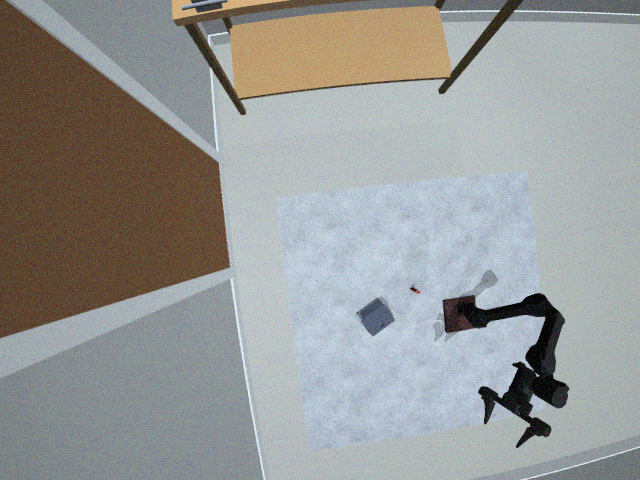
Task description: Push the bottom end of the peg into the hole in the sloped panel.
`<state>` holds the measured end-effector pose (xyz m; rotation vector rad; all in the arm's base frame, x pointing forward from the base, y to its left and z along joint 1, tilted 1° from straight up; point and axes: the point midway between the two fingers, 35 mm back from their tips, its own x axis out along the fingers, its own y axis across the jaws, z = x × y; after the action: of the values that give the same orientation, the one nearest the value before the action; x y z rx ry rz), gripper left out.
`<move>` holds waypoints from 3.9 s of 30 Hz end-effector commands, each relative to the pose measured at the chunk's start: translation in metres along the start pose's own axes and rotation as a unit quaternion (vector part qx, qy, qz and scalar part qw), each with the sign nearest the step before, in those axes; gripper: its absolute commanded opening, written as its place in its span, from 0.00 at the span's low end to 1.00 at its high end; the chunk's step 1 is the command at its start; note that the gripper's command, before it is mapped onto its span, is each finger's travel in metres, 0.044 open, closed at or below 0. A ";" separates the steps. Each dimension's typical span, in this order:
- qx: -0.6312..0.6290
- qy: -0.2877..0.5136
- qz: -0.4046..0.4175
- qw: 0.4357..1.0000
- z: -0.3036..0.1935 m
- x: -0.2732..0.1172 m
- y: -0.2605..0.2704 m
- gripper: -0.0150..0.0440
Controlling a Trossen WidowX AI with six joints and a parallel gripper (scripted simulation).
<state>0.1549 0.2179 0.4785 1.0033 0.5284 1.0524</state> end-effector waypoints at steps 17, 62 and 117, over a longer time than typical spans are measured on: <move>0.209 -0.106 -0.221 0.947 0.051 0.012 -0.133 1.00; 0.578 -0.433 -0.477 0.500 0.090 -0.150 -0.362 1.00; 0.655 -0.560 -0.484 0.154 0.036 -0.266 -0.442 1.00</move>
<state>0.2739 -0.0961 0.0926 1.9562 0.4739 -1.9238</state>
